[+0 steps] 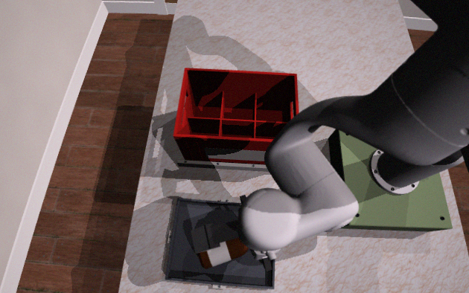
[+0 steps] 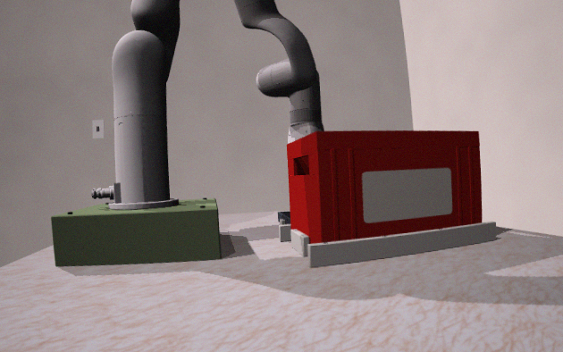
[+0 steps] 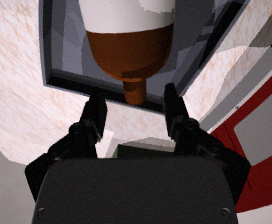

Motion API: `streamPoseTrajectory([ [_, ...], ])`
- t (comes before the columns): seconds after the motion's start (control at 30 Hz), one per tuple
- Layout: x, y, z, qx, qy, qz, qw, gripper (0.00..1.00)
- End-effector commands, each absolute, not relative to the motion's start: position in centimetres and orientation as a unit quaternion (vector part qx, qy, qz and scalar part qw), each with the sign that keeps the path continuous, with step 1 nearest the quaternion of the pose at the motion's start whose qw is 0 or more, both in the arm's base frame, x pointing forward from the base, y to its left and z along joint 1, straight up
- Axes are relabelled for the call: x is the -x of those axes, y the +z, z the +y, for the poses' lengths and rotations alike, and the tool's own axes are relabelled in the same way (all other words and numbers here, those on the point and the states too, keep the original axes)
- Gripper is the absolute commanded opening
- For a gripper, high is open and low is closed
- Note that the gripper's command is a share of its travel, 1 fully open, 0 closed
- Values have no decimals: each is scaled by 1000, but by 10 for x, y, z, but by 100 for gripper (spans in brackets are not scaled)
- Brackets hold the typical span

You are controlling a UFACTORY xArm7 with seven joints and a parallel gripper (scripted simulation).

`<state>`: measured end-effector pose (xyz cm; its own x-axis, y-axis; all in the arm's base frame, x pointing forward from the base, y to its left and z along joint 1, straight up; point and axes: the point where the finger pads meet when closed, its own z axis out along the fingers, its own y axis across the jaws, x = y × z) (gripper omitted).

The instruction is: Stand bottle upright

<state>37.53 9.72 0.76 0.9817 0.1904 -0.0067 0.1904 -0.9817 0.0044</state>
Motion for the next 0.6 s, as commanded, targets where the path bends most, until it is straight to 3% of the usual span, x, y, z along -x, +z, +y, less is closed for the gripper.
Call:
streamPoseTrajectory([
  [0.0, -377, 9, 98, -995, -1, 96, 2, 65],
  [0.57, -377, 6, 98, -995, -1, 96, 2, 65],
])
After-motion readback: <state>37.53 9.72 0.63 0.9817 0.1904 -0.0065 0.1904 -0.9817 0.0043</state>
